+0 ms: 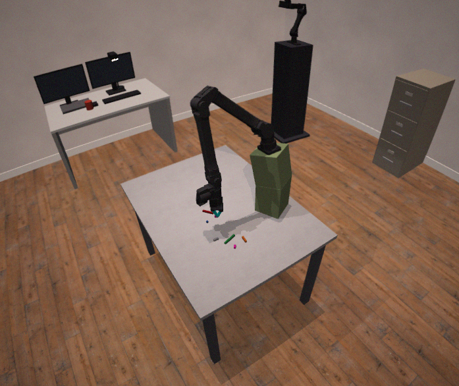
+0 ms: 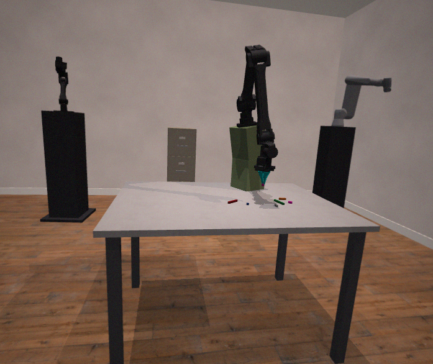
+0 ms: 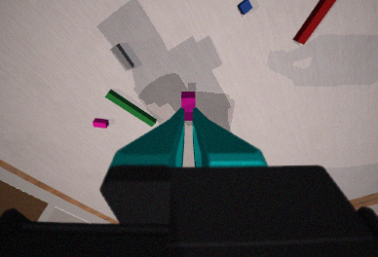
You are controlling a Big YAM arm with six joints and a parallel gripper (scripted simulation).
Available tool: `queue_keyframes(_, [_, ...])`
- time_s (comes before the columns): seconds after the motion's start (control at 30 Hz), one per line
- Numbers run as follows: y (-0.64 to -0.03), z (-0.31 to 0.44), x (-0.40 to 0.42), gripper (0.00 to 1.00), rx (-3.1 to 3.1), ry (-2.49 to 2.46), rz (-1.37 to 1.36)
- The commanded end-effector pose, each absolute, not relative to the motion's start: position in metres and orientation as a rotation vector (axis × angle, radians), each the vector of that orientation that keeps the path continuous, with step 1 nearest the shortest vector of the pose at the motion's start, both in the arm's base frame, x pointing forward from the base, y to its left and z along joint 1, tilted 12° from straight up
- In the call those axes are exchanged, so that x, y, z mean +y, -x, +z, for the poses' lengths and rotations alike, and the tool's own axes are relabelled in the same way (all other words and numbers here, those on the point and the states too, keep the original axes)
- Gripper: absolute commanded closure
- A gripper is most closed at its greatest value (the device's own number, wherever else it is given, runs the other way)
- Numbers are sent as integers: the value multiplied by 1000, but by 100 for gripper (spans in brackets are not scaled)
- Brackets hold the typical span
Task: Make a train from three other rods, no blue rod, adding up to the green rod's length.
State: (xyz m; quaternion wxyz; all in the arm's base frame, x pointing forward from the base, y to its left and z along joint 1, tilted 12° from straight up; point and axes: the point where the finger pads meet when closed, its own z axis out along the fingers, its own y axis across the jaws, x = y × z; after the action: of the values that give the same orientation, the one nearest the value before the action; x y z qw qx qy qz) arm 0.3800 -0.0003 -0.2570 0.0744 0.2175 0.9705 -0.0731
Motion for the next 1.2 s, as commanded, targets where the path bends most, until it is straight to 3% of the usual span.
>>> queue_keyframes(0.0, [-372,-265,8,95,2963,-431,-236])
queue_keyframes(0.87, [-358,-267,17,95,3022,195,-276])
queue_keyframes(1.17, [-362,-267,16,95,3016,206,-277])
